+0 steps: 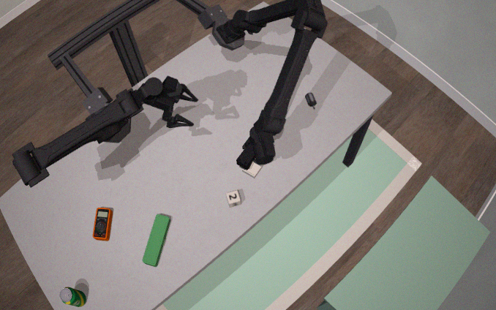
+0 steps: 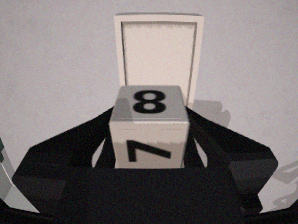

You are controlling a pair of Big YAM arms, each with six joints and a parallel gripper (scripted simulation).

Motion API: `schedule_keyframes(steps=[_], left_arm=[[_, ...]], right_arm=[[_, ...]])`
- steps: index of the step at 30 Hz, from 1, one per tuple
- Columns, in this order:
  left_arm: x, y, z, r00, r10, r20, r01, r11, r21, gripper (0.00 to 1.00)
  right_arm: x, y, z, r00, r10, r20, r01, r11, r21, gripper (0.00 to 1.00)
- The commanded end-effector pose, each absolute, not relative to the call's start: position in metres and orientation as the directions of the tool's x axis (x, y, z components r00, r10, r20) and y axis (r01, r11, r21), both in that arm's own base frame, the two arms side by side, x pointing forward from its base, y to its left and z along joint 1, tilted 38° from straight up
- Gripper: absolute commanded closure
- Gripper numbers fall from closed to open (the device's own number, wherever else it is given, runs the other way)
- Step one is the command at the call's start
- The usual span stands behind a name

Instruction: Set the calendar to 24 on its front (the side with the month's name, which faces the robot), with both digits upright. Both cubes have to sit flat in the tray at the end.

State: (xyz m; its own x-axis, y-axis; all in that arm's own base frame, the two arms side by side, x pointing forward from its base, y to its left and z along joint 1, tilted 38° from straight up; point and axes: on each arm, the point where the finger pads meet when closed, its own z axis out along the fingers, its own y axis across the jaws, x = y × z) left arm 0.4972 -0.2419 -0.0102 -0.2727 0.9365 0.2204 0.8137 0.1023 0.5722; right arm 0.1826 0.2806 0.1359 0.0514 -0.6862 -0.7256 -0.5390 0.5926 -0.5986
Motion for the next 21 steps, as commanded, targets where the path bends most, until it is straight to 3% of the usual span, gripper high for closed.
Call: schedule_keyframes(steps=[1,21], left_arm=[[0.504,-0.248,-0.001,-0.288,0.936,0.203,0.811,0.125,0.571,0.6],[0.493,-0.262,0.013,-0.27,0.946,0.177,0.785,0.11,0.61,0.6]], right_arm=[[0.182,0.285,0.139,0.059,-0.679,-0.732,-0.538,0.596,-0.596,0.0],[0.182,0.285,0.139,0.059,-0.679,-0.732,-0.538,0.596,-0.596,0.0]])
